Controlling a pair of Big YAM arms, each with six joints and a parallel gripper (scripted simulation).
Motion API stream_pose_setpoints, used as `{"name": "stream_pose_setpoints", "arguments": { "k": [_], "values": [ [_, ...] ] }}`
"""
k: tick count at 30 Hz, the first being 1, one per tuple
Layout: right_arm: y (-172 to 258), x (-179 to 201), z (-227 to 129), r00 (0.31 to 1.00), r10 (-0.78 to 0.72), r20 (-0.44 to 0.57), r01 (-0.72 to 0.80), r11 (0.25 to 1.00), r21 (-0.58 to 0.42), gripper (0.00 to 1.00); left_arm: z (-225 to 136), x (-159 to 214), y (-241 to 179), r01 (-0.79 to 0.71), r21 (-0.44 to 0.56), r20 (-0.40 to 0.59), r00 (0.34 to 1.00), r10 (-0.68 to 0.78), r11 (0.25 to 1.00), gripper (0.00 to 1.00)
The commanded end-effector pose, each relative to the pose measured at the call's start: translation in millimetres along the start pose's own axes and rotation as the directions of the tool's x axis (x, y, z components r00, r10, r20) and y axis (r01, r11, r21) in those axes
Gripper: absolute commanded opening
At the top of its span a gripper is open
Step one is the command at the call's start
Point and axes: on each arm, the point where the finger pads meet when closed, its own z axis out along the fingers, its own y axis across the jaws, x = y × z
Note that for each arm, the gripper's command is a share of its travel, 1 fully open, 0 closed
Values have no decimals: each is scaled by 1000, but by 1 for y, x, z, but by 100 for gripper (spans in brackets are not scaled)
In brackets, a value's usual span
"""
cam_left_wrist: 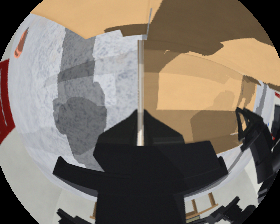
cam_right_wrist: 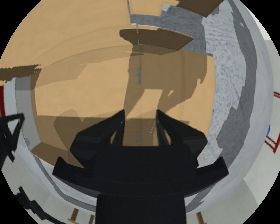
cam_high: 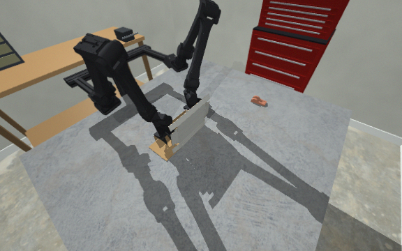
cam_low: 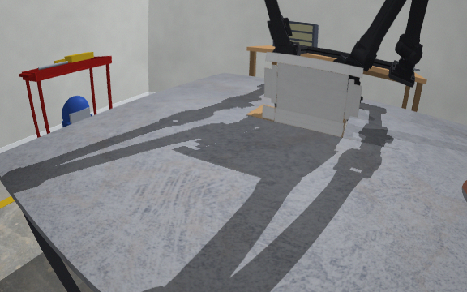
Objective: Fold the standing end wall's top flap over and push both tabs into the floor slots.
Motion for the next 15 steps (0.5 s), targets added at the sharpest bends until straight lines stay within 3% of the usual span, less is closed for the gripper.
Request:
{"name": "stream_pose_setpoints", "arguments": {
  "k": [1,8,9,13,15],
  "values": [
    [-8,18,18,998,-2,-69,3,1000,20,43,15,-2,-1,6,2,-7,1000,-6,1000,6],
    [-8,18,18,998,-2,-69,3,1000,20,43,15,-2,-1,6,2,-7,1000,-6,1000,6],
    [-8,18,18,998,-2,-69,3,1000,20,43,15,-2,-1,6,2,-7,1000,-6,1000,18],
    [-8,18,18,998,-2,-69,3,1000,20,43,12,-3,-1,6,2,-7,1000,-6,1000,19],
    [-8,18,18,998,-2,-69,3,1000,20,43,-9,-7,-1,6,2,-7,1000,-6,1000,19]
  ]
}}
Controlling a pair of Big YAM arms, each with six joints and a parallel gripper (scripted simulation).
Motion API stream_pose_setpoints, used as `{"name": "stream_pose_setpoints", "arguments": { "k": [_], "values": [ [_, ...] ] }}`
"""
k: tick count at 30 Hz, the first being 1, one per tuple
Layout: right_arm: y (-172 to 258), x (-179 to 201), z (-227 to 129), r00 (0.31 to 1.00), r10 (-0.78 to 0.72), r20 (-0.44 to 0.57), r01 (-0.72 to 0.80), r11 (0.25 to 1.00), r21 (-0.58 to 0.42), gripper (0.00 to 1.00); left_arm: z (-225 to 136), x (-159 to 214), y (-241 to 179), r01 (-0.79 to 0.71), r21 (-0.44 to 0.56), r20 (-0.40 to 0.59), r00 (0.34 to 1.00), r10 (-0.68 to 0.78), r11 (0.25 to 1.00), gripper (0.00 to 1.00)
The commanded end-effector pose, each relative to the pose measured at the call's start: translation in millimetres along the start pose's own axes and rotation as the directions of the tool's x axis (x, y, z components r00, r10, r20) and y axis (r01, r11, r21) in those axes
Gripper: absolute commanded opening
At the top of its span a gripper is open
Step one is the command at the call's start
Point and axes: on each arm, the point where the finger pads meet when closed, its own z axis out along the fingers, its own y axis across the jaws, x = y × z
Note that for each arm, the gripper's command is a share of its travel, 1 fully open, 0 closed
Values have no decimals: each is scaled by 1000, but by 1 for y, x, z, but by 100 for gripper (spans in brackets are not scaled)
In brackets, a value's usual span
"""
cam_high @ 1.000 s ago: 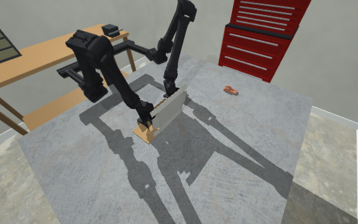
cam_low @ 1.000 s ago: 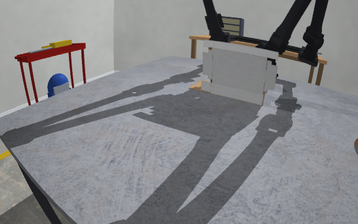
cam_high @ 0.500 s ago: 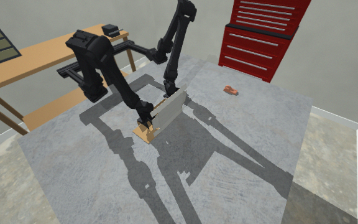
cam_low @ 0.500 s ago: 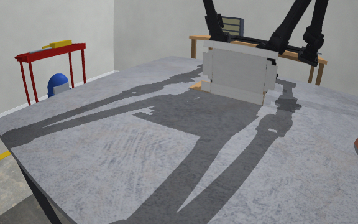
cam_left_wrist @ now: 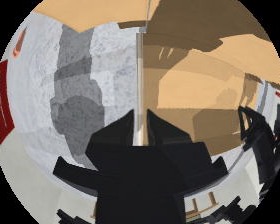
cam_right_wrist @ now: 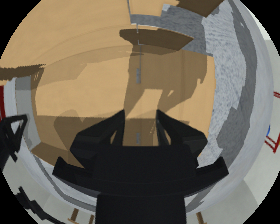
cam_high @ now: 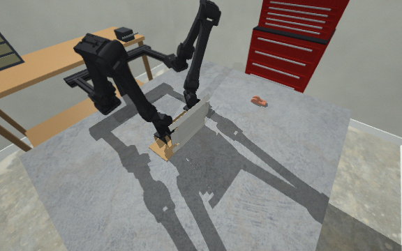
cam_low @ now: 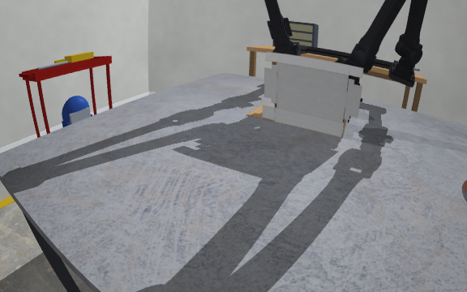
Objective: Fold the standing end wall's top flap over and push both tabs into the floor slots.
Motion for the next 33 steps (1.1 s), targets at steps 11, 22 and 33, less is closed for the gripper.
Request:
{"name": "stream_pose_setpoints", "arguments": {
  "k": [11,22,33],
  "values": [
    [-8,18,18,998,-2,-69,3,1000,20,43,-55,-21,-1,11,0,9,1000,-11,1000,19],
    [-8,18,18,998,-2,-69,3,1000,20,43,-55,-21,-1,11,0,9,1000,-11,1000,19],
    [-8,18,18,998,-2,-69,3,1000,20,43,-55,-21,-1,11,0,9,1000,-11,1000,19]
  ]
}}
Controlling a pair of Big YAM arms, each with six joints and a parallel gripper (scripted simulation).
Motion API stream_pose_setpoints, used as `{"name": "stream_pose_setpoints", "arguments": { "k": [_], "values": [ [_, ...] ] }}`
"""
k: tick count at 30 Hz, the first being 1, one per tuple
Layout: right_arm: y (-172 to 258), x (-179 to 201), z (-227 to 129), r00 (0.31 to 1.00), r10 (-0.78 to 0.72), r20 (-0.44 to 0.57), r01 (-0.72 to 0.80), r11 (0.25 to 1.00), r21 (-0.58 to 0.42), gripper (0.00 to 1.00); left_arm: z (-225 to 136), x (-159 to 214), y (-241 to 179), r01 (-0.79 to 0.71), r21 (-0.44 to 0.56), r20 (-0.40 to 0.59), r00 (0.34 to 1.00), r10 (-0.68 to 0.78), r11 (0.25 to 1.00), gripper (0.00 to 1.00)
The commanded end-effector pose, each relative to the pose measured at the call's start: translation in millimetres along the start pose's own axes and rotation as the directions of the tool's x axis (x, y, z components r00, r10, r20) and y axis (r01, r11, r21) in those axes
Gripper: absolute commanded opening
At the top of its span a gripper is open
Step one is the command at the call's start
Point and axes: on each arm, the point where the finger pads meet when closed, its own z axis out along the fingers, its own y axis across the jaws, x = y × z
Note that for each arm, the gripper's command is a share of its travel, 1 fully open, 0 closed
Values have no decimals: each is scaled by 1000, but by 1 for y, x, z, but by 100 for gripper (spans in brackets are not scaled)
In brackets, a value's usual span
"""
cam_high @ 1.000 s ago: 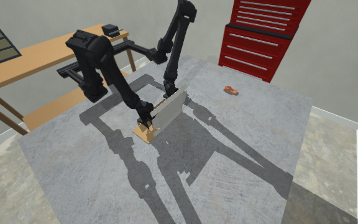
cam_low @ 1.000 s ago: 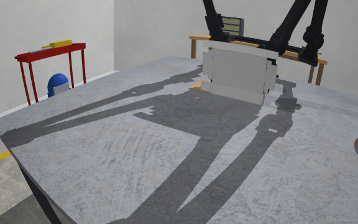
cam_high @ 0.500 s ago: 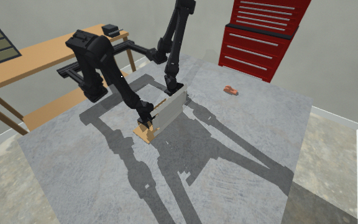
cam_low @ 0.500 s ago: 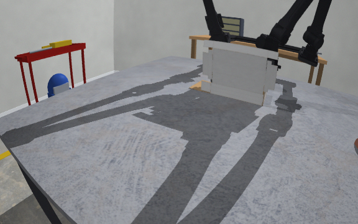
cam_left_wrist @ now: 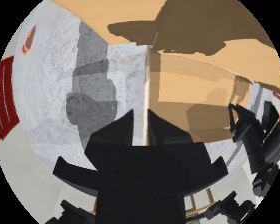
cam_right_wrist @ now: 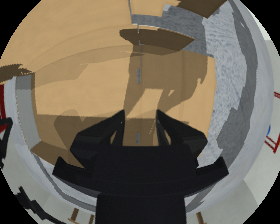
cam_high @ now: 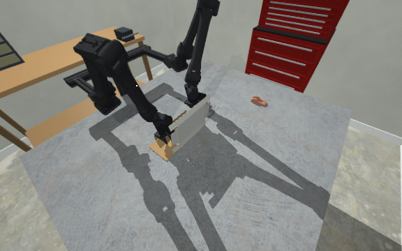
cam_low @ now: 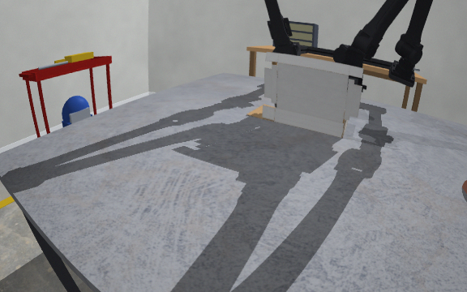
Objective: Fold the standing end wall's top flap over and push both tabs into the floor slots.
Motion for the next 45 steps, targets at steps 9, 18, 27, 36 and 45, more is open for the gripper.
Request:
{"name": "stream_pose_setpoints", "arguments": {
  "k": [9,18,27,36,45],
  "values": [
    [-9,19,18,998,-2,-67,3,1000,24,43,-4,-4,-2,5,9,11,1000,-5,1000,0],
    [-9,19,18,998,-2,-67,3,1000,24,43,-20,-3,31,5,8,11,1000,-5,1000,0],
    [-9,19,18,998,-2,-67,3,1000,24,43,-20,-3,31,5,8,11,1000,-5,1000,0],
    [-9,19,18,998,-2,-67,3,1000,24,43,-20,-3,31,5,8,11,1000,-5,1000,0],
    [-7,12,6,998,8,-70,-6,1000,27,43,-20,-3,31,5,8,11,1000,-5,1000,0]
  ]
}}
